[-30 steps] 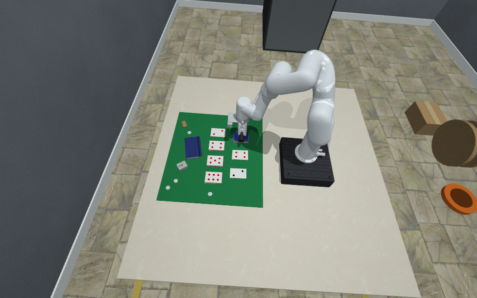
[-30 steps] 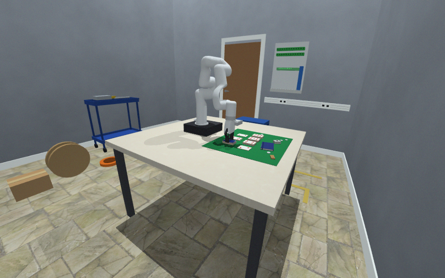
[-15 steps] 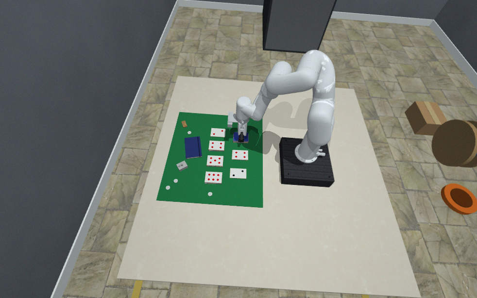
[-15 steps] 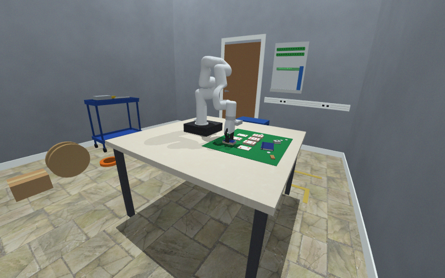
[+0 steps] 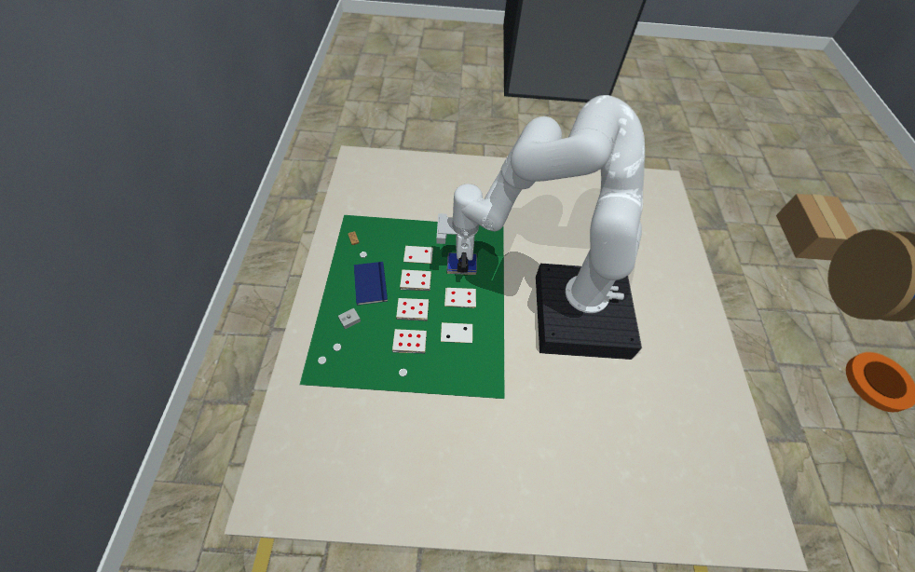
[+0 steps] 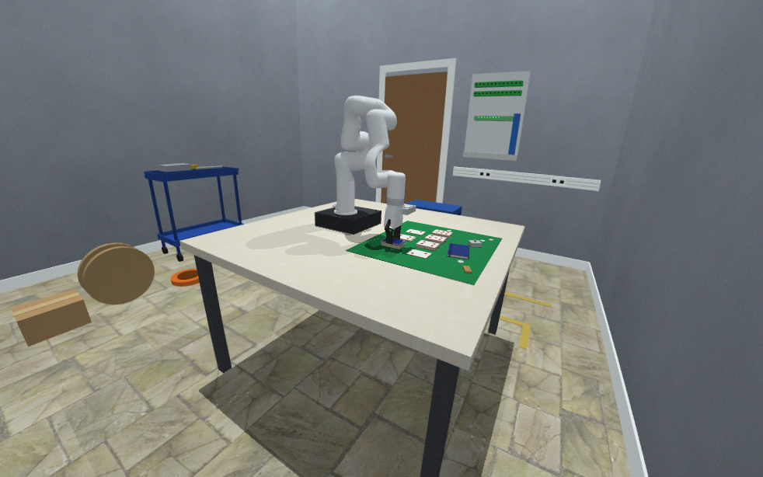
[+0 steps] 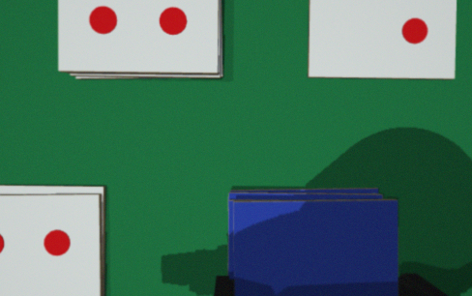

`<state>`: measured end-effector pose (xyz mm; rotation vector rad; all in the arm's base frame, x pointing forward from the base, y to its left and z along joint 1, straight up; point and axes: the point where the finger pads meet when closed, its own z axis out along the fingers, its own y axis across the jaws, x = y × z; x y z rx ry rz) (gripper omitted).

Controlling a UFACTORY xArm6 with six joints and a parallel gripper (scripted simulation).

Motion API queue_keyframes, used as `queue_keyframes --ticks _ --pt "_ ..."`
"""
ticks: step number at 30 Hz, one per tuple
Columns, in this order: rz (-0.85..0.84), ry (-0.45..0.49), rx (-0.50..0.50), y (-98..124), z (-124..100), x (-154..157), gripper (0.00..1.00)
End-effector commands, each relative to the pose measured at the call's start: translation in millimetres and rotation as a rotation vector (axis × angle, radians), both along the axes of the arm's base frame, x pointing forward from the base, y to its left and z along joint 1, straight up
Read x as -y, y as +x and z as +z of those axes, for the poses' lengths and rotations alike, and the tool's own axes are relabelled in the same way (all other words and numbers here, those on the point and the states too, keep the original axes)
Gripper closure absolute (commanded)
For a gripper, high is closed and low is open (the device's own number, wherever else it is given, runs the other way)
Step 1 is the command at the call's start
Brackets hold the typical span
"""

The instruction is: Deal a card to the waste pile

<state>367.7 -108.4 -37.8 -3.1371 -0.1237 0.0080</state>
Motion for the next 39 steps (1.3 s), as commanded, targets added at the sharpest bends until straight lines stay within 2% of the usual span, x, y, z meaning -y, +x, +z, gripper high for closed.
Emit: queue_keyframes --ticks 1,10,29,39 --pt "0.000 -0.001 0.005 2 11 1 0.27" --pt "0.000 -0.001 0.005 2 35 1 0.27" --pt "0.000 -0.001 0.005 2 37 -1 0.27" --pt "0.000 -0.001 0.005 -1 37 -35 0.27"
